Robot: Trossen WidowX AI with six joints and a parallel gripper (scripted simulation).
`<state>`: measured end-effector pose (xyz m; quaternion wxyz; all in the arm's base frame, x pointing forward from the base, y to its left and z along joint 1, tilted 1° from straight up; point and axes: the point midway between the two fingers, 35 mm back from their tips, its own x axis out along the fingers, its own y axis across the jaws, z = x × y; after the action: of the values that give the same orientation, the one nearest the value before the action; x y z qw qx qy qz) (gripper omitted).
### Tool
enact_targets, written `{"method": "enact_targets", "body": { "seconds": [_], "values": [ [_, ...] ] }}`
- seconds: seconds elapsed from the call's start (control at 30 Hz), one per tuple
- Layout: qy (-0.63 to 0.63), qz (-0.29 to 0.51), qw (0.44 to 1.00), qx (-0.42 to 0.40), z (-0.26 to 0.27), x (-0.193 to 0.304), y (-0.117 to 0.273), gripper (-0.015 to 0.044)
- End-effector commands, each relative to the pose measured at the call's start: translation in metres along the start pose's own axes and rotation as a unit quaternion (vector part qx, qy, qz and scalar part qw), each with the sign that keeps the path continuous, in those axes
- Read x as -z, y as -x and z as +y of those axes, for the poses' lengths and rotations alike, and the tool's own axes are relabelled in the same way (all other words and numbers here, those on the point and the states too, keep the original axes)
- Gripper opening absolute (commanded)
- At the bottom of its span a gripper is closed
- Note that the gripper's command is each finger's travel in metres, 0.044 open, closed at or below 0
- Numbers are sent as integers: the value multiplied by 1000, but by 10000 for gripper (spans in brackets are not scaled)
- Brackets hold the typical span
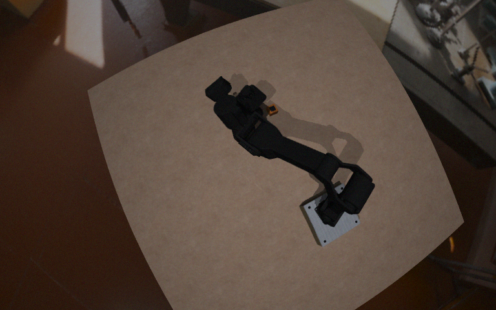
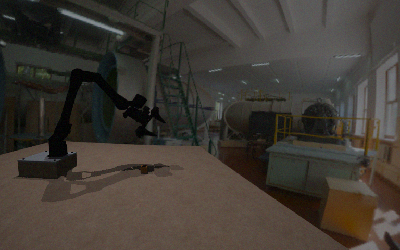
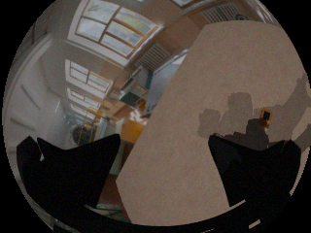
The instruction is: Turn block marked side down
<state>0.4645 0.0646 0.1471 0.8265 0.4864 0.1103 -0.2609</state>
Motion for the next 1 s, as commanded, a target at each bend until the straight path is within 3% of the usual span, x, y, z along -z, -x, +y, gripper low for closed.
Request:
{"method": "enact_targets", "body": {
  "seconds": [0.0,0.27,0.5,0.97],
  "values": [
    [272,130,942,145,-53,-23,-46,440],
    [426,311,823,210,-105,-52,-48,440],
    [480,479,709,195,-139,-76,-24,440],
    [481,487,703,193,-141,-73,-18,440]
  ]
}}
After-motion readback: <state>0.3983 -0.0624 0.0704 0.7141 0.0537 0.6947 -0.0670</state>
